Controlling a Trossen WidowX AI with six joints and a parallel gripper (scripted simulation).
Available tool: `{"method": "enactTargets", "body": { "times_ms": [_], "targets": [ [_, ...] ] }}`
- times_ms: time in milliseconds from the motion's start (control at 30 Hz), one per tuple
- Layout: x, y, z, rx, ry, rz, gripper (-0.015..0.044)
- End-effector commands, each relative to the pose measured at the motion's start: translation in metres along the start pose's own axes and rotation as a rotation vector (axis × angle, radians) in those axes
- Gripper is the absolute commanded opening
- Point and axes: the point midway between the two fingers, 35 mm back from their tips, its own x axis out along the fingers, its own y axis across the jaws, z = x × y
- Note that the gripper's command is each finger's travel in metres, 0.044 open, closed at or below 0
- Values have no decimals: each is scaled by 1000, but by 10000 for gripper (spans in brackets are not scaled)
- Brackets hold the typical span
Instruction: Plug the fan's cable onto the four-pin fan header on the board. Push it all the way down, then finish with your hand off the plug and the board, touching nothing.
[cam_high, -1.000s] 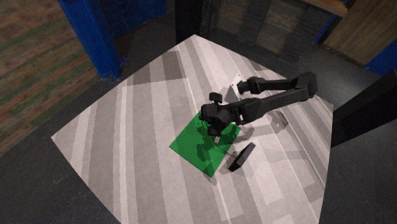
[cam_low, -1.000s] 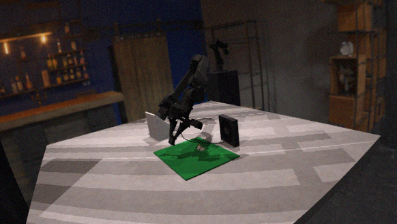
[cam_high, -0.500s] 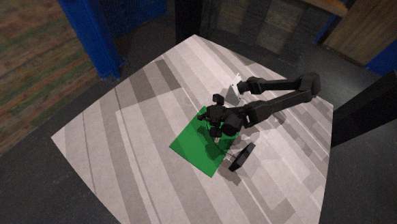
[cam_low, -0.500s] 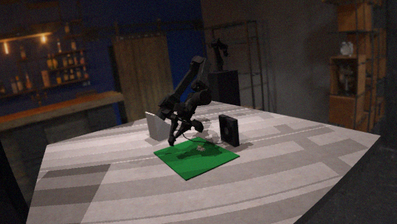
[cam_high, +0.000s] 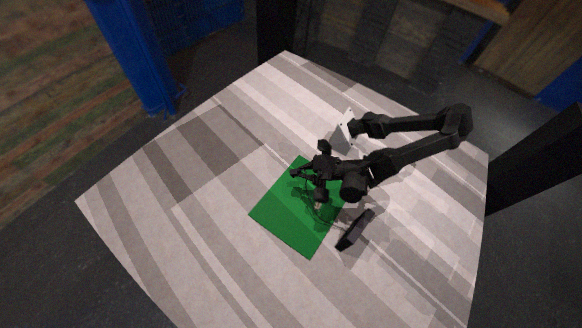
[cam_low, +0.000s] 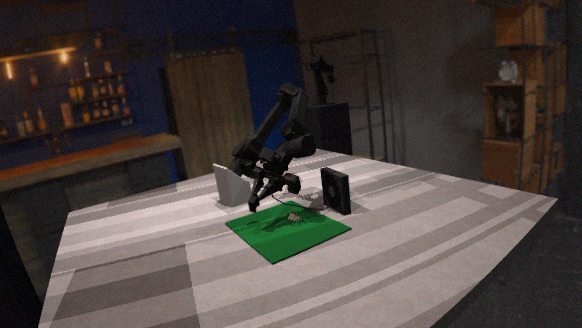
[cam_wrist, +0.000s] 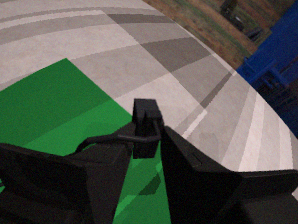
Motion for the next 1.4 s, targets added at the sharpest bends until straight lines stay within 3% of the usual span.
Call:
{"method": "enactTargets", "body": {
  "times_ms": [0, 867, 1367],
  "targets": [
    [-2, -1, 0, 20, -50, 9, 0],
    [-32, 0, -2, 216, -384, 193, 0],
    [-34, 0, 2, 208, -374, 192, 0]
  ]
}}
